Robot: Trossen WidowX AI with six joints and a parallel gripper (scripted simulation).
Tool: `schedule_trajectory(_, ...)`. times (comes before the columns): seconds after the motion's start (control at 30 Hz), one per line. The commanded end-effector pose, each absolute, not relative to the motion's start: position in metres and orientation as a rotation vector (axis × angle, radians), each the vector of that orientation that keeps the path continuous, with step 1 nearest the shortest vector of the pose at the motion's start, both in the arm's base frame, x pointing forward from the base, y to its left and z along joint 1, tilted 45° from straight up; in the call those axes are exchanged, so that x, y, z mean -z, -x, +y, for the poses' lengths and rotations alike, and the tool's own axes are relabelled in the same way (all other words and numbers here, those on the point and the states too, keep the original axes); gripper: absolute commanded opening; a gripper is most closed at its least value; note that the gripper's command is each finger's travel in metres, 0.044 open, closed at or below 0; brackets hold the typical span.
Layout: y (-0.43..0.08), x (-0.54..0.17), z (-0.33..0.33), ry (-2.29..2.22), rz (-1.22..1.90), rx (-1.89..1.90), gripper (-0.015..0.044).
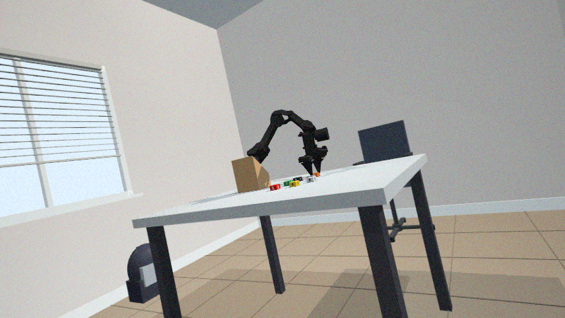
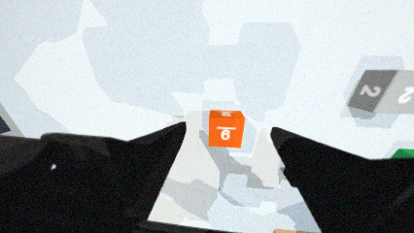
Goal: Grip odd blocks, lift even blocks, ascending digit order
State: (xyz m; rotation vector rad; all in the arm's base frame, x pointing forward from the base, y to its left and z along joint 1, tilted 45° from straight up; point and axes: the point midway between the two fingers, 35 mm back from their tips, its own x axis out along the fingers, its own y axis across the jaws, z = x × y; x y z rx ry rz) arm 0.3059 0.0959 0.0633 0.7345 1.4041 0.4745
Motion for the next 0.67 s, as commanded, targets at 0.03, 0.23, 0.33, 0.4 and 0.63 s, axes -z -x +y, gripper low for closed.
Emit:
schedule_trajectory(0.03,-0.304,-0.086,0.074,-0.733,1.391,-0.473,0.04)
schedule_trajectory(0.23,-0.294,-0.114,0.07,-0.733,1.391,-0.472,0.04)
schedule_trajectory(0.33,-0.265,-0.166,0.063,-0.733,1.393,-0.471,0.04)
schedule_trajectory(0.4,-0.256,-0.178,0.062,-0.733,1.393,-0.471,0.04)
schedule_trajectory(0.63,-0.256,-0.178,0.062,-0.733,1.393,-0.471,0.04)
